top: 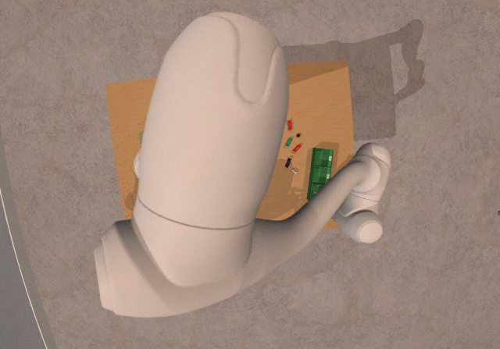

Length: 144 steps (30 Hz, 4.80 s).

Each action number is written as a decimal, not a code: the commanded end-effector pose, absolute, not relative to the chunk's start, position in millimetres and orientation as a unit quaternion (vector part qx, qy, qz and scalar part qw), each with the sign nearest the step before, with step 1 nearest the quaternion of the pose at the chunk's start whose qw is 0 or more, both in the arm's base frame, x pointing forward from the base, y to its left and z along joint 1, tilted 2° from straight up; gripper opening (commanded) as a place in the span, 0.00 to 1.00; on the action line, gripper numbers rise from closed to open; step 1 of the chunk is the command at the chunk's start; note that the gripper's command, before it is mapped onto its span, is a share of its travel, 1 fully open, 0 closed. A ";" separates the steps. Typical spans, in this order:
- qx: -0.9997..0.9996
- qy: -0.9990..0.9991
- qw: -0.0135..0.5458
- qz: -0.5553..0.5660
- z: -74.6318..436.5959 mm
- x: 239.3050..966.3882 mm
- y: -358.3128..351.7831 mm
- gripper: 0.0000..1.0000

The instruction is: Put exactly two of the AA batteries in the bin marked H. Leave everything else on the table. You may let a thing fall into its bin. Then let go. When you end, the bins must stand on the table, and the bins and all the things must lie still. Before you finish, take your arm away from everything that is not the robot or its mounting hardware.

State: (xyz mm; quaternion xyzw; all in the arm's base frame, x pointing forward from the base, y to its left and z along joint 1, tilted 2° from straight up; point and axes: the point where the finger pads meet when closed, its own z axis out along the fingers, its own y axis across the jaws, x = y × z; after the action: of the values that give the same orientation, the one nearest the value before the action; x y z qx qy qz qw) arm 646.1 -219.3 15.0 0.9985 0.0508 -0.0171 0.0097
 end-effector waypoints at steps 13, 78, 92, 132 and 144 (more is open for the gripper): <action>0.998 0.053 0.011 -0.019 12.6 644.1 -222.1 0.05; 0.998 0.053 0.011 -0.019 42.6 645.2 -221.3 0.05; 0.998 0.053 0.011 -0.019 72.0 646.3 -220.6 0.05; 0.998 0.053 0.011 -0.019 72.0 646.3 -220.6 0.05; 0.998 0.053 0.011 -0.019 72.0 646.3 -220.6 0.05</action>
State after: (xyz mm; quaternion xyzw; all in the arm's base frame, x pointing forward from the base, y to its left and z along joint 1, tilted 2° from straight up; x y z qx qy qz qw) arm 645.7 -220.0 69.2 0.9985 0.0493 -0.0194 0.0100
